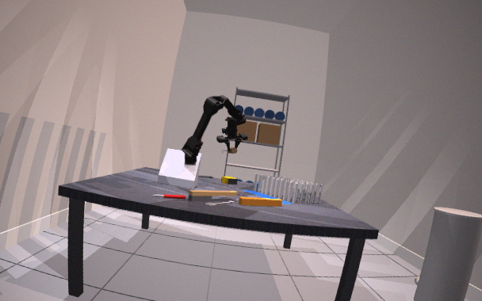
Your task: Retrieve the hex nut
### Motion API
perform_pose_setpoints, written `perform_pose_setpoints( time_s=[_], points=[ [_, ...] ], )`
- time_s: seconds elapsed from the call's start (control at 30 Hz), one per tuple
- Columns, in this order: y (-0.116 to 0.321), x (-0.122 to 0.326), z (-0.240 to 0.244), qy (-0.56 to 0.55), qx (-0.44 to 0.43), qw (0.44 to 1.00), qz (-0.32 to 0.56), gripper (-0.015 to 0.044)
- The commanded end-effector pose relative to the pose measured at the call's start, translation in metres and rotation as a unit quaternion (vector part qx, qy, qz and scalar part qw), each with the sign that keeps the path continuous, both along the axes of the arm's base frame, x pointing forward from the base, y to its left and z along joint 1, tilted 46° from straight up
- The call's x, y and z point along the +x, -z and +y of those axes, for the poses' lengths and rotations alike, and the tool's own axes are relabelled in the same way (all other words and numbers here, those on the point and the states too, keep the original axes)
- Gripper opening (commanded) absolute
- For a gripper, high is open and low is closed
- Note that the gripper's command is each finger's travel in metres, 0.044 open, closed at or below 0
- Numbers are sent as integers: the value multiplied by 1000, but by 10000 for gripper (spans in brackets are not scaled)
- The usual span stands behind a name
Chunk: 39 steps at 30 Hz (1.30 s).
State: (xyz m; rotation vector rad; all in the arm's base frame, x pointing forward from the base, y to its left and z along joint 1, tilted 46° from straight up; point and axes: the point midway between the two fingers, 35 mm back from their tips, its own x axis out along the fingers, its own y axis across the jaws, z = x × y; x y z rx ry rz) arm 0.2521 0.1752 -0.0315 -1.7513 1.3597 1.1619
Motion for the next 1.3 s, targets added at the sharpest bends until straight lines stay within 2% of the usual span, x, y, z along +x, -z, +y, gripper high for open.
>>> perform_pose_setpoints(
  time_s=[0.0, 0.5, 1.13, 1.27],
  points=[
    [-20, 12, -20, 54, -2, 997, -57, 0],
    [-76, 31, -98, 229, -22, 945, -232, 0],
    [-139, 14, -196, 419, -46, 792, -443, 0],
    [-141, 13, -200, 424, -47, 784, -450, 0]
  ],
)
